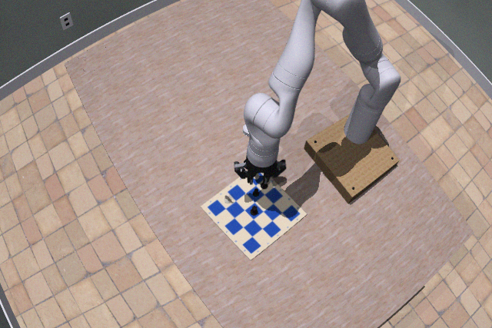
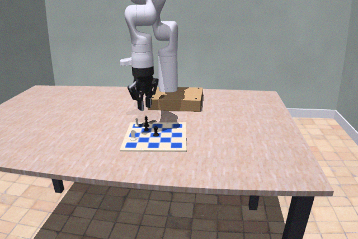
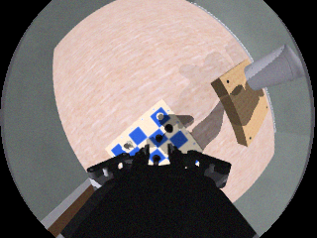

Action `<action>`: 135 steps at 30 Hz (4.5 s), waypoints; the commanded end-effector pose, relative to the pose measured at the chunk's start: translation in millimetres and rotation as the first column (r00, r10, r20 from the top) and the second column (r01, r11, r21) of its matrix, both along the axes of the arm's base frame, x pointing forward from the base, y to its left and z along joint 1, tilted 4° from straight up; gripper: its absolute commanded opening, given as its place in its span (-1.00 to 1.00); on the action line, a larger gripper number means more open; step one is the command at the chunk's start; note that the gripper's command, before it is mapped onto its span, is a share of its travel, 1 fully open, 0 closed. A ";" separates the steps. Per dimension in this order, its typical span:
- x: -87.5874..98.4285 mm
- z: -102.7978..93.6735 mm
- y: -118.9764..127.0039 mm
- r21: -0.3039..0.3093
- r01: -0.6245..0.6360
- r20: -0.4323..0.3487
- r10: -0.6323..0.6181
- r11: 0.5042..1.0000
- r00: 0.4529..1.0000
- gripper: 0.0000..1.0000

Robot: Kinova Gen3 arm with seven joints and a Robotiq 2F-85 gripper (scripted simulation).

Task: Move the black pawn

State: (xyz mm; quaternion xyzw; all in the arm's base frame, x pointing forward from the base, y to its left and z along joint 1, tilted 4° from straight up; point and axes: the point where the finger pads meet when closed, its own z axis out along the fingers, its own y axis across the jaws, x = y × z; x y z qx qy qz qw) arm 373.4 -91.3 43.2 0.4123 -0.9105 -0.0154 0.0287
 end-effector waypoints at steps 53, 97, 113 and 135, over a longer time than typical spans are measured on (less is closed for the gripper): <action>-3.3 -44.4 0.6 0.001 -0.001 -0.002 0.001 1.000 1.000 -0.33; -2.8 -44.4 0.4 0.001 -0.001 -0.002 0.001 1.000 1.000 -0.33; -2.8 -44.4 0.4 0.001 -0.001 -0.002 0.001 1.000 1.000 -0.33; -2.8 -44.7 0.4 0.001 -0.001 -0.002 0.001 1.000 1.000 -0.33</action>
